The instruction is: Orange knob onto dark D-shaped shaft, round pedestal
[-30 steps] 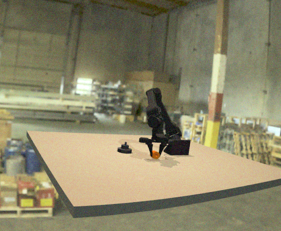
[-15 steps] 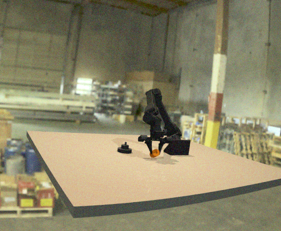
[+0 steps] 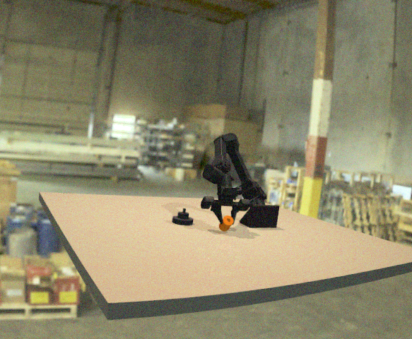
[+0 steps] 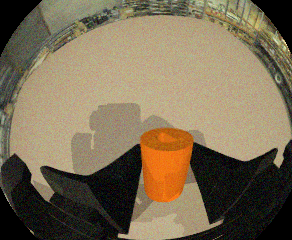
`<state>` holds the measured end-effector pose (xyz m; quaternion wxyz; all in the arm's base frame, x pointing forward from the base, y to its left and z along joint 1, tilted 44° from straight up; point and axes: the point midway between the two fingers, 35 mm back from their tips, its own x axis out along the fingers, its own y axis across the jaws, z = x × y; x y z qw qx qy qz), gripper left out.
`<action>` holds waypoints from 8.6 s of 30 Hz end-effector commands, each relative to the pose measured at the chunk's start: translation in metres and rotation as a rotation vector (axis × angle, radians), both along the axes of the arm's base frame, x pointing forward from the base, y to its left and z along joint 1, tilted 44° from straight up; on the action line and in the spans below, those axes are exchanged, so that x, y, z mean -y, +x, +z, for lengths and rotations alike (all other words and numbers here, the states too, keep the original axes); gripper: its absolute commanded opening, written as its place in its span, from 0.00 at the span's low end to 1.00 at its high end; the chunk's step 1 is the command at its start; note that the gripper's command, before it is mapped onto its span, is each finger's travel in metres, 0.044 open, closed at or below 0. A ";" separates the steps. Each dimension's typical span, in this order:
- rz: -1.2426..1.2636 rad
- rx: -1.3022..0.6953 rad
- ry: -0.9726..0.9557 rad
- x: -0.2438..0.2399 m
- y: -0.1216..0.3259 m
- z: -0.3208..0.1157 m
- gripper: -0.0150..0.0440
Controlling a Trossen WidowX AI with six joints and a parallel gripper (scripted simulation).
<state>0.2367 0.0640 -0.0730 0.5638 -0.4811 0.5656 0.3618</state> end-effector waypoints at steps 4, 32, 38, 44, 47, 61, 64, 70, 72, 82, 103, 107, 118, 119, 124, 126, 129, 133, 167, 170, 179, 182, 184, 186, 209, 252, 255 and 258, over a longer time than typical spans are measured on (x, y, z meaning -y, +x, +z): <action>0.020 0.031 0.115 0.005 -0.004 0.005 0.56; 0.082 0.154 0.553 0.031 -0.014 0.020 0.56; 0.096 0.181 0.652 0.038 -0.017 0.021 0.56; 0.094 0.179 0.641 0.039 -0.017 0.023 0.56; 0.099 0.182 0.651 0.038 -0.017 0.022 0.65; 0.099 0.182 0.651 0.038 -0.017 0.022 0.69; 0.099 0.182 0.651 0.038 -0.017 0.022 0.69; 0.099 0.182 0.651 0.038 -0.017 0.022 0.69; 0.099 0.182 0.651 0.038 -0.017 0.022 0.69; 0.099 0.182 0.651 0.038 -0.017 0.022 1.00; 0.011 0.024 0.529 -0.021 -0.010 0.071 1.00; -0.091 -0.171 0.258 -0.023 -0.014 0.063 1.00; -0.081 -0.182 -0.594 -0.043 -0.004 0.092 1.00; -0.078 -0.176 -0.607 -0.044 -0.003 0.093 1.00; -0.078 -0.176 -0.607 -0.044 -0.003 0.093 1.00; -0.078 -0.176 -0.607 -0.044 -0.003 0.093 1.00; -0.078 -0.176 -0.607 -0.044 -0.003 0.093 1.00; -0.140 -0.147 -0.607 -0.044 -0.003 0.093 1.00; -1.248 0.409 -0.516 -0.020 -0.006 0.067 1.00; -1.248 0.409 -0.516 -0.016 -0.007 0.064 1.00; -1.248 0.409 -0.516 -0.007 -0.008 0.053 1.00; -1.248 0.409 -0.516 -0.004 -0.008 0.050 1.00; -1.248 0.409 -0.515 -0.001 -0.008 0.047 1.00; -1.248 0.409 -0.515 0.001 -0.008 0.045 1.00; -1.248 0.411 -0.516 0.026 -0.011 0.018 1.00; -1.244 0.406 -0.509 -0.017 0.003 0.054 0.25; -1.244 0.405 -0.509 -0.028 0.003 0.066 0.25; -1.245 0.405 -0.510 -0.040 0.003 0.078 0.25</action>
